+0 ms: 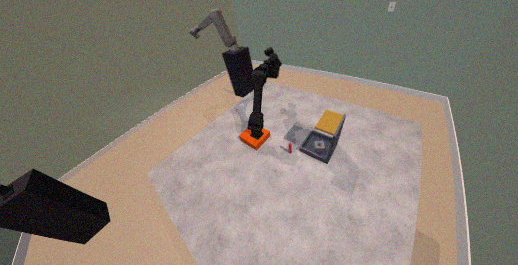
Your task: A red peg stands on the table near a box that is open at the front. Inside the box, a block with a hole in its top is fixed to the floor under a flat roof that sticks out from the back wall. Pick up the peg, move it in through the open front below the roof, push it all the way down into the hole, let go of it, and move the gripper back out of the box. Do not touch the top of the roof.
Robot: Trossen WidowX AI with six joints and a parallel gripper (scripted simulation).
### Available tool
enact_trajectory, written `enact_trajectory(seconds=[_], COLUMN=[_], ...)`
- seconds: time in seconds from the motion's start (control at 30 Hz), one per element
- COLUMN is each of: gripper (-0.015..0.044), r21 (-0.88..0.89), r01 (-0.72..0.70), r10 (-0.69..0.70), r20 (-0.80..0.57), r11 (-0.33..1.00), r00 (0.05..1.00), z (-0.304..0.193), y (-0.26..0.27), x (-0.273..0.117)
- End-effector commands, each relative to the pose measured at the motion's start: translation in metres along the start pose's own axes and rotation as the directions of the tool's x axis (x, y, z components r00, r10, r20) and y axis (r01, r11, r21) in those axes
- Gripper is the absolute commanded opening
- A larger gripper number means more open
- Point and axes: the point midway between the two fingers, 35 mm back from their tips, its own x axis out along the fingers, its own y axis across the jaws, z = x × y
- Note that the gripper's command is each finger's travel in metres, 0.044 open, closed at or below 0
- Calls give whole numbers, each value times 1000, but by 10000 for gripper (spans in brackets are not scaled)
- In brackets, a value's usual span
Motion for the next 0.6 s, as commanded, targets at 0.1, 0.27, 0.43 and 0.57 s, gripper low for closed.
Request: enact_trajectory(seconds=[0.1,0.27,0.43,0.57], gripper=[440,440,440,440], r21=[-20,-52,-73,-82], r01=[-48,-146,-249,-331], r10=[47,138,227,294], r20=[-45,-135,-224,-294], r11=[999,988,966,940], r00=[998,981,948,909], z=[-20,-59,-95,-121], y=[5,15,23,28], x=[-11,-37,-67,-94])
